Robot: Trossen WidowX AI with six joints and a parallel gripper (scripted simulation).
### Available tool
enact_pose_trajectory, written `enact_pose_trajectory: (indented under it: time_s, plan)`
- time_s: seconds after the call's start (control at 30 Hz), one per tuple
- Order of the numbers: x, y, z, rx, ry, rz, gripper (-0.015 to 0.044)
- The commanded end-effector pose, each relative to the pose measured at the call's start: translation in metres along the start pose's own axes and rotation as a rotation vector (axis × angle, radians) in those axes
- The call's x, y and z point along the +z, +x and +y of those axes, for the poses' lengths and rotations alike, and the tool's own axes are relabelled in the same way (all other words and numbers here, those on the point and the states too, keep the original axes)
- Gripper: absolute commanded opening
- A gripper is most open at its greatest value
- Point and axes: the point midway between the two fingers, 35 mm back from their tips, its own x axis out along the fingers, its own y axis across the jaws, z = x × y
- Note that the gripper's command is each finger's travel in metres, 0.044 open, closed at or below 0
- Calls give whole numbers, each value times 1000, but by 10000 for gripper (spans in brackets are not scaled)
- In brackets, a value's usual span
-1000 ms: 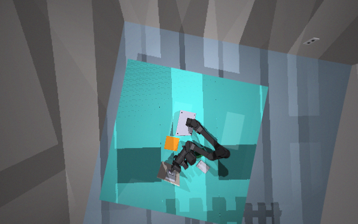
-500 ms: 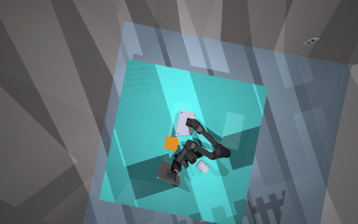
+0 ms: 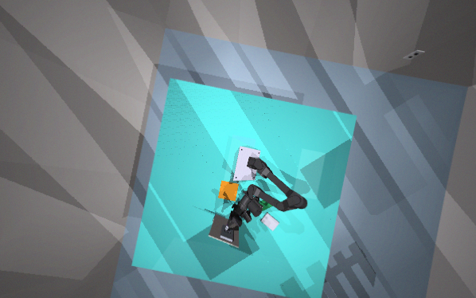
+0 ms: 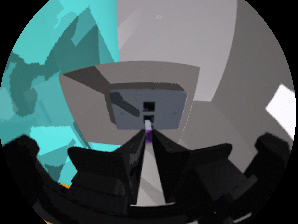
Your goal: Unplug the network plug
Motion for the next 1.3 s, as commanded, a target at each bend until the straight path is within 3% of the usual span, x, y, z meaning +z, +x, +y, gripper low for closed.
enact_pose_trajectory:
  time_s: [0.0, 1.27]
  plan:
    - [-1, -5, 2, 8, -1, -1, 0]
    - [-8, -26, 2, 8, -1, 0, 0]
